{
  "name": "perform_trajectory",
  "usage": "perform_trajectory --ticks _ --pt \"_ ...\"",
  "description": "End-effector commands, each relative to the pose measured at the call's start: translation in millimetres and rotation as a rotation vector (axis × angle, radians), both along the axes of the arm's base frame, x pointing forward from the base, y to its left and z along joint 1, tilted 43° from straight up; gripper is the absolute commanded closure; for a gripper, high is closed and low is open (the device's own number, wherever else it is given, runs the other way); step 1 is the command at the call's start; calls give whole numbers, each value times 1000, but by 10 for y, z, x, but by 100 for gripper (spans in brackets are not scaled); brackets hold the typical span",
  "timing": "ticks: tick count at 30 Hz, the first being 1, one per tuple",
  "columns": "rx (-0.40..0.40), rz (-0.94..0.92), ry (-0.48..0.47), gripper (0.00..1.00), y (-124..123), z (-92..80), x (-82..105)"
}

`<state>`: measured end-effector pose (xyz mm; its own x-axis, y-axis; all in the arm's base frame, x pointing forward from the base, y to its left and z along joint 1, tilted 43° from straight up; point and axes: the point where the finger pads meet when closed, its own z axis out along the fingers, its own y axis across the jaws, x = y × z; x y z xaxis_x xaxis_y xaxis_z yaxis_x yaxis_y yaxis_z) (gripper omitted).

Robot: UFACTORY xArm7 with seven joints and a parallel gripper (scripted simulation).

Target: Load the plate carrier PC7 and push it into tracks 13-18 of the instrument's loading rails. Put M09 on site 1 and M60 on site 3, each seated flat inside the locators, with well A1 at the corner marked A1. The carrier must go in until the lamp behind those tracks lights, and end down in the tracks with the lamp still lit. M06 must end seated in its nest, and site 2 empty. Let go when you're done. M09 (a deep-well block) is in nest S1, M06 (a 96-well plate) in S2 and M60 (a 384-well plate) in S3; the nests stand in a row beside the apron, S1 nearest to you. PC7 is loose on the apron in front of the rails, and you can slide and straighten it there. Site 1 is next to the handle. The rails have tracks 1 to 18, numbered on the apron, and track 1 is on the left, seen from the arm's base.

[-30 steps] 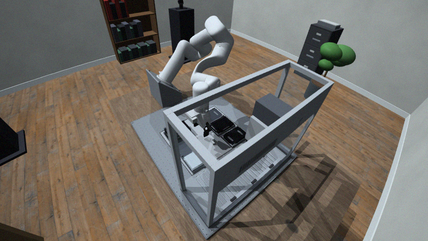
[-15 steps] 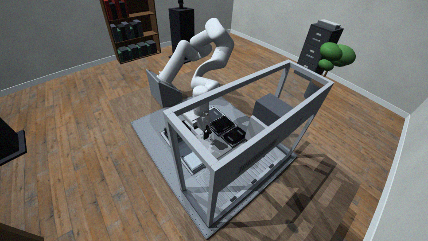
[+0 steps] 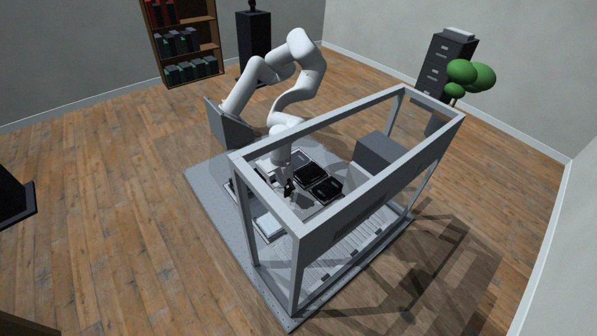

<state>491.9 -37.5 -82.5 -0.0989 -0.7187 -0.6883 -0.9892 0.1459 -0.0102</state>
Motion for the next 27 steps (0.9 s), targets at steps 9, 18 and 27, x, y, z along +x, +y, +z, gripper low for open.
perform_trajectory --ticks 9,18,27 --pt "-3 -3 -3 0 -6 -14 14" --pt "-3 -3 -3 0 26 -48 19" --pt "-3 -3 -3 0 67 -91 26"
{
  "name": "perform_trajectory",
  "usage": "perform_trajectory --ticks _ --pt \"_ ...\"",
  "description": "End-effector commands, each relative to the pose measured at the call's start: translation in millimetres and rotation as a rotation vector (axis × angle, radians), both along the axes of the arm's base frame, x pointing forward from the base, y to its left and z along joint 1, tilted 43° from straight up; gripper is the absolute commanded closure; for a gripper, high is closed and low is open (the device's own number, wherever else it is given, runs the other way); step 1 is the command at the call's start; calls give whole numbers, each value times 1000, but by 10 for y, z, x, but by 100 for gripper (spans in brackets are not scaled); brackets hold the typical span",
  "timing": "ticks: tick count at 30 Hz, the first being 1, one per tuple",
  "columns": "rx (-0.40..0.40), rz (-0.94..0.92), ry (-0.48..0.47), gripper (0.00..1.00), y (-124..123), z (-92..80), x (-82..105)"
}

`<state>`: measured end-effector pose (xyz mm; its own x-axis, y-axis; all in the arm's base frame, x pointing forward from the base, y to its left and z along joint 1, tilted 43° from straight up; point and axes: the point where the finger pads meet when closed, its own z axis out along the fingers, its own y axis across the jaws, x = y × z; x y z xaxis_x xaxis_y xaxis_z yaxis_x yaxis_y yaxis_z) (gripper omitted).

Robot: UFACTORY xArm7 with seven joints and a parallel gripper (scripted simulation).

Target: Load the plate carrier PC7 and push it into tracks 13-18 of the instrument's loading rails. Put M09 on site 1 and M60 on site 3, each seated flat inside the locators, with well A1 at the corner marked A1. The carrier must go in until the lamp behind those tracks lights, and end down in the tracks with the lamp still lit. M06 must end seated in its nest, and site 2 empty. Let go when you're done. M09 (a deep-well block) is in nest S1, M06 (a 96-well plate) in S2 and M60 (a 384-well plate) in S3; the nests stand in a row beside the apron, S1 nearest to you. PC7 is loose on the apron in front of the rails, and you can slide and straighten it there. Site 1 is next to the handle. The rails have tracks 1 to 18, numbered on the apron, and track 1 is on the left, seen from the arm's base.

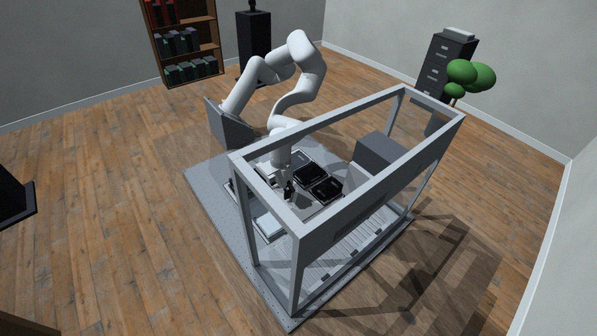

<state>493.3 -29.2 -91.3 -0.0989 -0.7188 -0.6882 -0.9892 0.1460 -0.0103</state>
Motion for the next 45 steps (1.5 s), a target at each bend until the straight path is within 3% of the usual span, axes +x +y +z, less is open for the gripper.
perform_trajectory --ticks 1,45 --pt "-3 -3 -3 0 -16 -3 12" --pt "-3 -3 -3 0 -42 -120 9"
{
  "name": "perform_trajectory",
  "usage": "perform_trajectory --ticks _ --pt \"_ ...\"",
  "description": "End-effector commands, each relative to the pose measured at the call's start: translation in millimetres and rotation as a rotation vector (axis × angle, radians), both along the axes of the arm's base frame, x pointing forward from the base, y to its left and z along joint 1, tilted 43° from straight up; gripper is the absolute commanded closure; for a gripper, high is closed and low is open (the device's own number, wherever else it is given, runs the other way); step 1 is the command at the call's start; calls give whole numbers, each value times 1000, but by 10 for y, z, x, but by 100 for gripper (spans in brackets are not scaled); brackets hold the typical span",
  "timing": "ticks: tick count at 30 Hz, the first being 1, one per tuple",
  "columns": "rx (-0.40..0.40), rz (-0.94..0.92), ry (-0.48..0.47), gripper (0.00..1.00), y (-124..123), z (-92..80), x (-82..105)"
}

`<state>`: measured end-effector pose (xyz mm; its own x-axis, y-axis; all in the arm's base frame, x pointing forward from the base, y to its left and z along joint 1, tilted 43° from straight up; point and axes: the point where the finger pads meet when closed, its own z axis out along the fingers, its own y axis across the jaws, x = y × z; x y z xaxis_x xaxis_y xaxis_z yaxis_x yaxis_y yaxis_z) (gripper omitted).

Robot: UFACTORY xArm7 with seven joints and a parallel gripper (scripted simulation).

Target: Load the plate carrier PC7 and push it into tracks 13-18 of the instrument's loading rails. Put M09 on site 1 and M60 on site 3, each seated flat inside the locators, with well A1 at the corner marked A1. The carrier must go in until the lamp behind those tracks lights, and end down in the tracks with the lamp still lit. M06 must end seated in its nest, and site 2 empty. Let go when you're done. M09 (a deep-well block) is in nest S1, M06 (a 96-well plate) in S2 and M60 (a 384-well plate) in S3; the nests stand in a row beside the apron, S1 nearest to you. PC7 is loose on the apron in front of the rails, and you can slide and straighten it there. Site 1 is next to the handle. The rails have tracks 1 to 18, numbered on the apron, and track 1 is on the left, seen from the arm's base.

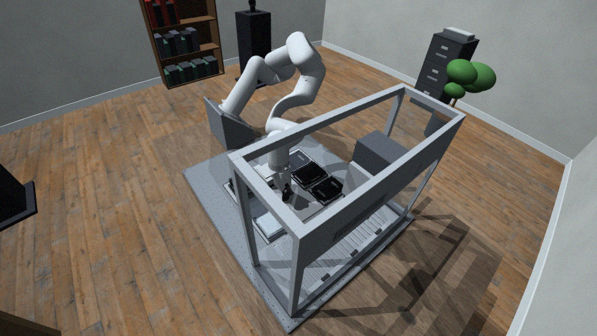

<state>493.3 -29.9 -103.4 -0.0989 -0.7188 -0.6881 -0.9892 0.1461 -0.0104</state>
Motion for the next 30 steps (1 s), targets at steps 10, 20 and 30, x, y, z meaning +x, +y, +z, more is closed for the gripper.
perform_trajectory --ticks 10,20,30 --pt "-3 -3 -3 0 -64 -27 5" --pt "-3 -3 -3 0 -100 -61 0" --pt "-3 -3 -3 0 -129 -89 -4"
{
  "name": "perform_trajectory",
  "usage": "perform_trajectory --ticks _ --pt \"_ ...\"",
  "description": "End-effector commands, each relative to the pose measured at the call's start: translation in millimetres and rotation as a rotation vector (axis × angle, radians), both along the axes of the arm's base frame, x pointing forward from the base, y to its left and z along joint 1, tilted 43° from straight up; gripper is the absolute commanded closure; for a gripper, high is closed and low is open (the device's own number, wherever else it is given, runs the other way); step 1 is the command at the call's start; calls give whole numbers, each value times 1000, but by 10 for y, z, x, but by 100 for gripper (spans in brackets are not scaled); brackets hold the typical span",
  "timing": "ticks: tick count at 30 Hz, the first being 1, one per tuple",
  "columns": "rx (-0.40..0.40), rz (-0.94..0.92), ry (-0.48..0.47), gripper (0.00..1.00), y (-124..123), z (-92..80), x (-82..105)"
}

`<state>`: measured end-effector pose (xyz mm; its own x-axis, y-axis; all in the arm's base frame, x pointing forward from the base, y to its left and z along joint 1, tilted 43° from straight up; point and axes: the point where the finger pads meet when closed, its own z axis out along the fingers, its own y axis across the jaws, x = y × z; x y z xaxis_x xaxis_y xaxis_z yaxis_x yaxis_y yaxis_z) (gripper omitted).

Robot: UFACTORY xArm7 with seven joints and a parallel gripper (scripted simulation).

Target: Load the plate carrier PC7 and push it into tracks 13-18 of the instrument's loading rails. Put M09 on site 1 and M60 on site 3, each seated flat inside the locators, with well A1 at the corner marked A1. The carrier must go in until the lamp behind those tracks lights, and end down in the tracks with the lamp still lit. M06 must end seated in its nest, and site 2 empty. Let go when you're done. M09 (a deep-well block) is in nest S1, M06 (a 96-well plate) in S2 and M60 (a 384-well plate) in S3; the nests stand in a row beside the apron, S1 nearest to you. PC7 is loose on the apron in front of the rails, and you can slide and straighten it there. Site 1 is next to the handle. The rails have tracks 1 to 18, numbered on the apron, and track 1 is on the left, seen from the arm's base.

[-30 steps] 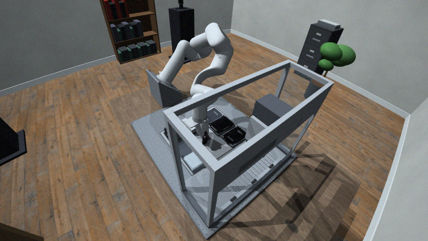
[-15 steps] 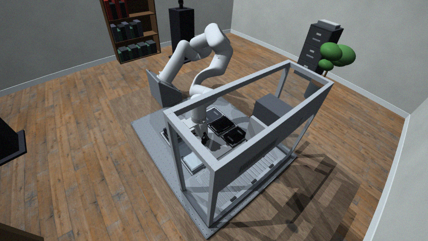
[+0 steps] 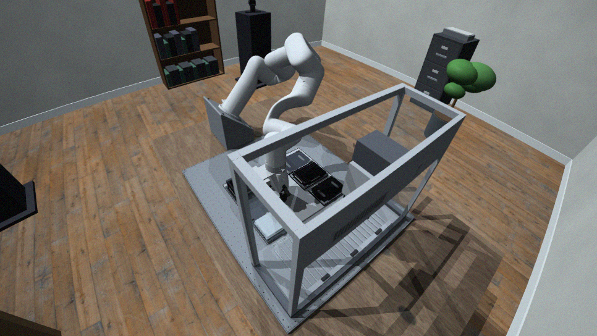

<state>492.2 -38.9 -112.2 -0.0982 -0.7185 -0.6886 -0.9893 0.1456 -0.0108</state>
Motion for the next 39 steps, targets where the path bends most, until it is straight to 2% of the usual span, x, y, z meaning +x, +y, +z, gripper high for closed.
perform_trajectory --ticks 1,39 --pt "-4 -4 -2 0 -42 -5 6" --pt "-4 -3 -2 0 -157 -114 -9"
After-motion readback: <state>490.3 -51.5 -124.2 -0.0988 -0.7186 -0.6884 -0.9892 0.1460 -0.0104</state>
